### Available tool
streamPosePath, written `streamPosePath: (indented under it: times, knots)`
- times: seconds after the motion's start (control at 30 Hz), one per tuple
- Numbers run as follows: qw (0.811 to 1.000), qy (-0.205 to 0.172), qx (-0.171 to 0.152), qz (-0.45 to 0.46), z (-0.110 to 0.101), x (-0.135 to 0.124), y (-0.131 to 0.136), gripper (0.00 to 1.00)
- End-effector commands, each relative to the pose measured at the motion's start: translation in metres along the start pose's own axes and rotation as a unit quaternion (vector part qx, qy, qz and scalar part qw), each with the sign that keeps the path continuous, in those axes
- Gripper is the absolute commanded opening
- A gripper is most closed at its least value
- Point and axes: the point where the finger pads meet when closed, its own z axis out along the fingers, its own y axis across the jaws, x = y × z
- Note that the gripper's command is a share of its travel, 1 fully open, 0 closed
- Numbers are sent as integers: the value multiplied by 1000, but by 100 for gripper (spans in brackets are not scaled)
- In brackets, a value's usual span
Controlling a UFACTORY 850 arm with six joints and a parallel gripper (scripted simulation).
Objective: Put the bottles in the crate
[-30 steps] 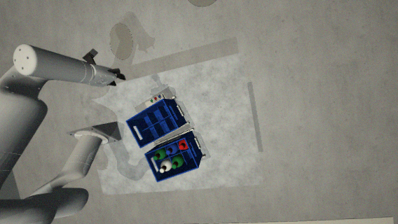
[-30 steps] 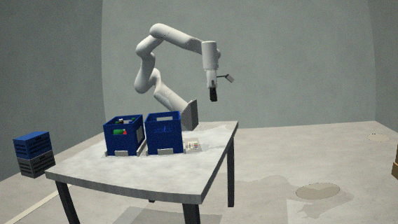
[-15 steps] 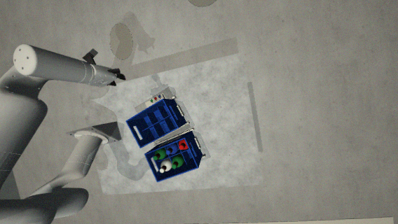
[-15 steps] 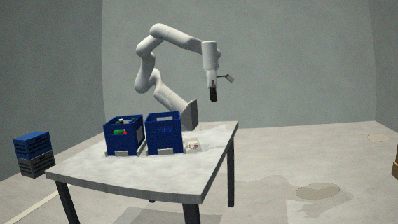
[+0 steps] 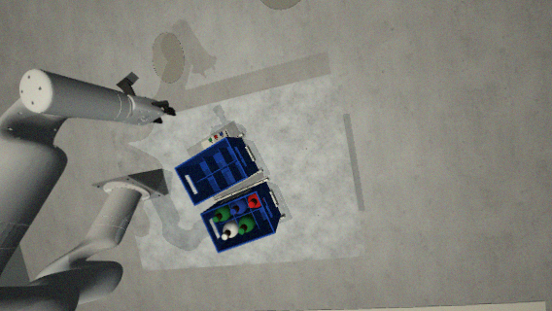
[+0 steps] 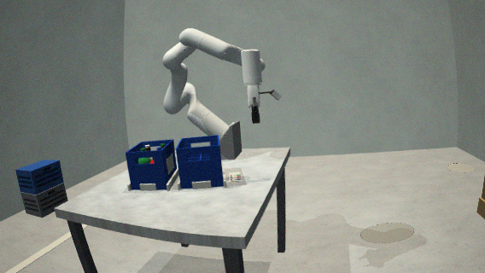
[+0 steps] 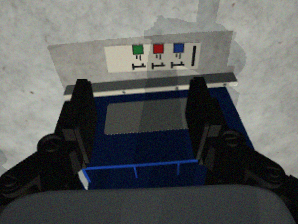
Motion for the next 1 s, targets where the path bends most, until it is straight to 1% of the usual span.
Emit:
streamPosePath:
  times: [0.0, 0.37, 0.43, 0.93, 0.97]
  knots:
    - [1000, 1, -1, 1, -4, -15, 2, 65]
    - [1000, 1, -1, 1, -15, -69, 5, 65]
    - [1000, 1, -1, 1, -15, -69, 5, 65]
    - [1000, 1, -1, 1, -30, -142, 10, 65]
    - [1000, 1, -1, 1, -30, -142, 10, 65]
